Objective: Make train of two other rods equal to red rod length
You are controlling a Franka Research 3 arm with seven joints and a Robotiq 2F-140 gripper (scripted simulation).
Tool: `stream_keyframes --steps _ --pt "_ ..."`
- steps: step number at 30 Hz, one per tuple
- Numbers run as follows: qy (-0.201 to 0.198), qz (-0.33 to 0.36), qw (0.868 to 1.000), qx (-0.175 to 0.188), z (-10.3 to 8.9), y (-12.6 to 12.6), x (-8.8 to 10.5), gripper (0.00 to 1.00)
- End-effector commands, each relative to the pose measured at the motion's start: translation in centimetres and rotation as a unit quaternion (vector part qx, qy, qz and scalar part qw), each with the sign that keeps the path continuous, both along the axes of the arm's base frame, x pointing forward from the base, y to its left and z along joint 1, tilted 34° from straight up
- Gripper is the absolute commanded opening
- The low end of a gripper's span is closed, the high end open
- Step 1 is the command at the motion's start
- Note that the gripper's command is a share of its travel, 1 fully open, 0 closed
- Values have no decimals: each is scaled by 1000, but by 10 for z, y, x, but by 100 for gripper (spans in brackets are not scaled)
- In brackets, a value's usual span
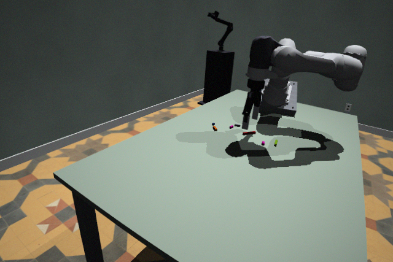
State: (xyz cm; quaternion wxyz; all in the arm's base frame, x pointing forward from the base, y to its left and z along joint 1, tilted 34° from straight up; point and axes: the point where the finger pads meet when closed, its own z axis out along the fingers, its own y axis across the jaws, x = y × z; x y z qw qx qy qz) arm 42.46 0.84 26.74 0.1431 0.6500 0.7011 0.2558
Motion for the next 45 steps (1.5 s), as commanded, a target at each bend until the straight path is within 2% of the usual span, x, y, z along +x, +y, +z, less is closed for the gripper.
stream_keyframes --steps 1,4,45 --pt "3 -20 1000 13 6 36 -2 100" --pt "3 -20 1000 13 9 52 -4 100" --pt "3 -20 1000 13 9 52 -4 100"
